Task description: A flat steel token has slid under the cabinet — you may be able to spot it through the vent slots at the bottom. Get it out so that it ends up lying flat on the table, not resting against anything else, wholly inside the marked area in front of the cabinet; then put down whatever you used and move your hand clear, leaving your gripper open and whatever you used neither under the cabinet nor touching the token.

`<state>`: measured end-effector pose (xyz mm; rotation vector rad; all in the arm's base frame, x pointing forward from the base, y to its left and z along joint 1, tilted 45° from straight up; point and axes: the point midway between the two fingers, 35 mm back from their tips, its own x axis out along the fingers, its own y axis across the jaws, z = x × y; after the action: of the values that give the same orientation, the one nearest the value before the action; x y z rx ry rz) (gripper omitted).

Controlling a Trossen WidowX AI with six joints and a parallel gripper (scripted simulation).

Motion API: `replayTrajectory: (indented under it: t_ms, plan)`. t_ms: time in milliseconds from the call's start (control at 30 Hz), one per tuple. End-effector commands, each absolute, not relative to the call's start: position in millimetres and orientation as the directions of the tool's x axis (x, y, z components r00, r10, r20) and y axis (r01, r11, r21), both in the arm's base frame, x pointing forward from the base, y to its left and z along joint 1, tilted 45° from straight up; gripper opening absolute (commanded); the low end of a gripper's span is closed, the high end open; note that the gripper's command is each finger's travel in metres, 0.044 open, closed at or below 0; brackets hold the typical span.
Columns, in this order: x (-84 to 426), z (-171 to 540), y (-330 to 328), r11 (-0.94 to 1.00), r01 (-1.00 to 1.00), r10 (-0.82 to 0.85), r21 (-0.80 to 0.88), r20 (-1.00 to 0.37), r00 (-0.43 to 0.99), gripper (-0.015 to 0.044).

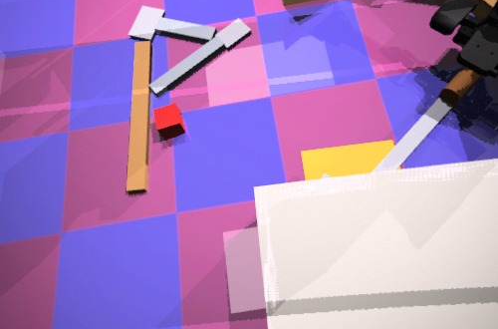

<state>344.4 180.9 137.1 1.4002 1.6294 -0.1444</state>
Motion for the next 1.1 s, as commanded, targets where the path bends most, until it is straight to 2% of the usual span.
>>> replayTrajectory:
  t_ms: [0,1067]
  plan:
    - [344.8,137.8,181.3,0.338,0.817,0.707,0.468,-0.699,0.107,0.0]
    - [374.0,105.3,145.1,0.337,0.822,0.701,0.459,-0.706,0.107,0.0]
